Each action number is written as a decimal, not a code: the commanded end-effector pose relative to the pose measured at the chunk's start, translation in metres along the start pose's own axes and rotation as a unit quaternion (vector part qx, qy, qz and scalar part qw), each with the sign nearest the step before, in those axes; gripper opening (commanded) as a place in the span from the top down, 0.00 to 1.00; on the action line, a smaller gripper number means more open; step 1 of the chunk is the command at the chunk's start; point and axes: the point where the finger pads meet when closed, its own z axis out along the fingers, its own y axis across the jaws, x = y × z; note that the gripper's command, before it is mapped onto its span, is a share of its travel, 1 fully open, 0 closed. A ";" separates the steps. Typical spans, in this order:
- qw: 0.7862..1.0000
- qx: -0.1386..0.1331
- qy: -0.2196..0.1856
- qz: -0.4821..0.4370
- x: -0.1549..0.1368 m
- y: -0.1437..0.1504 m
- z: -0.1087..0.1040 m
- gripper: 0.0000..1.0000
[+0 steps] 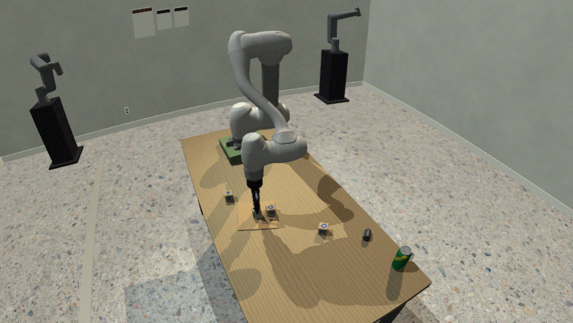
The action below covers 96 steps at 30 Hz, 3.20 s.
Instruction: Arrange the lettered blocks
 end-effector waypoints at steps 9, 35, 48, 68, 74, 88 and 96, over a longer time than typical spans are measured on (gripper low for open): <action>1.000 0.001 0.000 0.000 0.000 -0.001 -0.001 0.67; 1.000 0.001 0.000 0.000 -0.001 -0.001 0.001 0.67; 1.000 0.001 0.000 0.000 -0.001 -0.001 0.003 0.67; 1.000 0.001 0.000 0.000 -0.001 -0.001 0.003 0.67; 1.000 0.001 0.000 0.000 -0.001 -0.001 0.003 0.67; 1.000 0.001 0.000 0.000 -0.001 -0.001 0.003 0.65; 1.000 0.001 0.000 0.000 -0.001 -0.001 0.003 0.58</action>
